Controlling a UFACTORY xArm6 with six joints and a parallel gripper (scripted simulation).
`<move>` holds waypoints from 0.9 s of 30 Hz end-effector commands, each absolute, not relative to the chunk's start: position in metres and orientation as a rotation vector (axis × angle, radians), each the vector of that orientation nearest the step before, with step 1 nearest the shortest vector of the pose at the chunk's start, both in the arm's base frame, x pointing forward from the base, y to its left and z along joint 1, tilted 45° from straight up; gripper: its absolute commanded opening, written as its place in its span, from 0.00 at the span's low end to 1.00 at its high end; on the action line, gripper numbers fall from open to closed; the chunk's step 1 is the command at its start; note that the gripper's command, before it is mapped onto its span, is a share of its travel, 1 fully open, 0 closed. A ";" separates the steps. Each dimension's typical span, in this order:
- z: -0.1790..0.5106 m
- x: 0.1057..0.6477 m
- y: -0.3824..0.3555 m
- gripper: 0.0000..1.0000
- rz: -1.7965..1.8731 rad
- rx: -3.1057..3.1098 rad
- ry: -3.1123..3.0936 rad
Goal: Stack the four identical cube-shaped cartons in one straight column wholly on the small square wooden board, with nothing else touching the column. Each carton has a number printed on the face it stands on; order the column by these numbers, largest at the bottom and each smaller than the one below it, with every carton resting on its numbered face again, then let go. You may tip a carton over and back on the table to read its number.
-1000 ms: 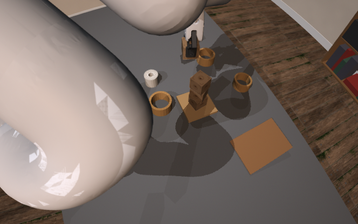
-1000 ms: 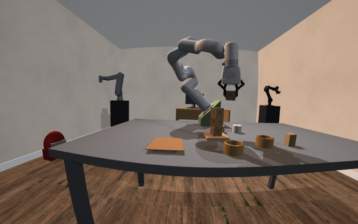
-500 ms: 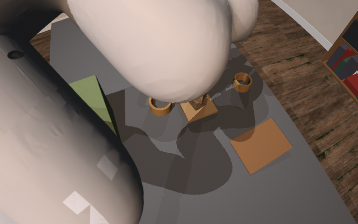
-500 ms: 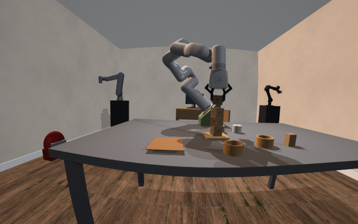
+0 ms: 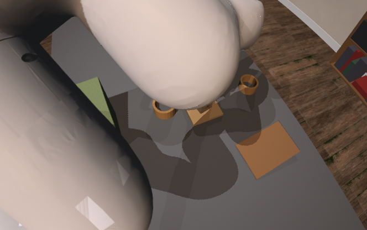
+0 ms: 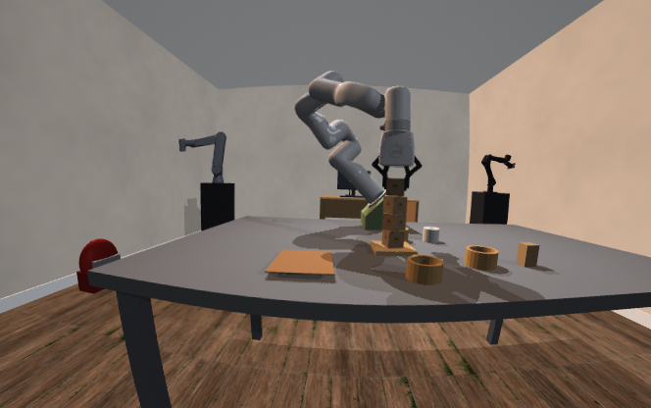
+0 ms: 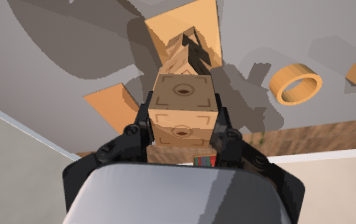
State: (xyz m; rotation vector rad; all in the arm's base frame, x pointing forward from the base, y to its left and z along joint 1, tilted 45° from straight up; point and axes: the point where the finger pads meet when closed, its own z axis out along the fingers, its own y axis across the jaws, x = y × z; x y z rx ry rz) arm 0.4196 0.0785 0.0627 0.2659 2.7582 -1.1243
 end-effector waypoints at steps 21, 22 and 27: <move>0.063 0.421 0.079 1.00 -1.119 0.266 2.757; 0.063 0.421 0.079 1.00 -1.119 0.266 2.757; 0.063 0.421 0.079 1.00 -1.119 0.266 2.757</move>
